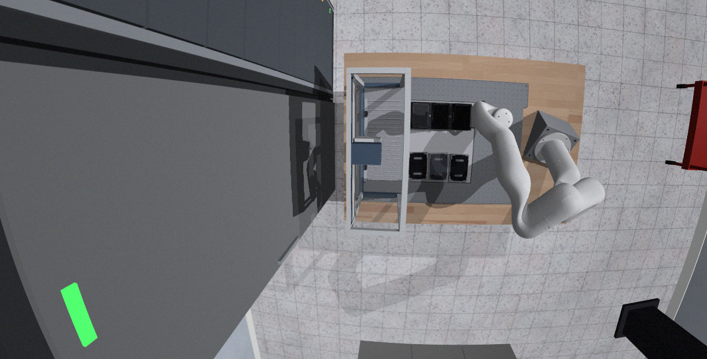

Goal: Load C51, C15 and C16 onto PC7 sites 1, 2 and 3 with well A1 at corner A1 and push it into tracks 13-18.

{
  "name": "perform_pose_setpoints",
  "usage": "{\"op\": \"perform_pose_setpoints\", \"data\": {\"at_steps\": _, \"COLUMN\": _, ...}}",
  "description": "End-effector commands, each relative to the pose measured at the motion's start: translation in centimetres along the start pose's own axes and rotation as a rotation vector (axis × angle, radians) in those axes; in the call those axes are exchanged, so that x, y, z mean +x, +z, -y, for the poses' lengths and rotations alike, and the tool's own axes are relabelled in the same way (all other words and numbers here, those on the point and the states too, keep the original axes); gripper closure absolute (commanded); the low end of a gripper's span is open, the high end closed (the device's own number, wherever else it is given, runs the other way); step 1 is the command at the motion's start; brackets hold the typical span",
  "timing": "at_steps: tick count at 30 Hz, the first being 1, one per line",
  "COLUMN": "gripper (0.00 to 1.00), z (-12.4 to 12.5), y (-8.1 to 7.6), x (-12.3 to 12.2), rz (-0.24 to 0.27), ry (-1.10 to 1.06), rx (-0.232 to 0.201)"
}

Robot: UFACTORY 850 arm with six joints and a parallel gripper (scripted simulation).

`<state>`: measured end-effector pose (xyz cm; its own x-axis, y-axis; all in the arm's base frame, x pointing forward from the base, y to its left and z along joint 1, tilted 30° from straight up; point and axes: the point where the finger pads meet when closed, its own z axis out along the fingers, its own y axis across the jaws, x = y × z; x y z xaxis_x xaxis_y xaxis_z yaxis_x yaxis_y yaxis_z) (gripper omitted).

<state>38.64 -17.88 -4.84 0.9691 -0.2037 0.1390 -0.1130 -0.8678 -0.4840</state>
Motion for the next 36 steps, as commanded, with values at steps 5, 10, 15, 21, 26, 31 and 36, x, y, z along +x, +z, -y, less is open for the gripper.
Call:
{"op": "perform_pose_setpoints", "data": {"at_steps": 5, "gripper": 0.18, "z": 0.0, "y": 0.0, "x": 0.7, "rz": -0.001, "ry": 0.000, "rx": -0.001}}
{"op": "perform_pose_setpoints", "data": {"at_steps": 10, "gripper": 0.18, "z": 0.0, "y": 0.0, "x": 1.2, "rz": -0.001, "ry": 0.000, "rx": -0.001}}
{"op": "perform_pose_setpoints", "data": {"at_steps": 15, "gripper": 0.18, "z": 0.0, "y": 0.0, "x": 1.6, "rz": -0.001, "ry": 0.000, "rx": -0.001}}
{"op": "perform_pose_setpoints", "data": {"at_steps": 21, "gripper": 0.18, "z": 0.0, "y": 0.0, "x": 2.2, "rz": -0.001, "ry": 0.000, "rx": -0.001}}
{"op": "perform_pose_setpoints", "data": {"at_steps": 26, "gripper": 0.18, "z": 0.0, "y": 0.0, "x": 2.7, "rz": -0.001, "ry": 0.000, "rx": -0.001}}
{"op": "perform_pose_setpoints", "data": {"at_steps": 31, "gripper": 0.18, "z": 0.0, "y": 0.0, "x": 3.0, "rz": -0.001, "ry": 0.000, "rx": -0.001}}
{"op": "perform_pose_setpoints", "data": {"at_steps": 36, "gripper": 0.18, "z": 0.0, "y": 0.0, "x": 3.5, "rz": -0.001, "ry": 0.000, "rx": -0.001}}
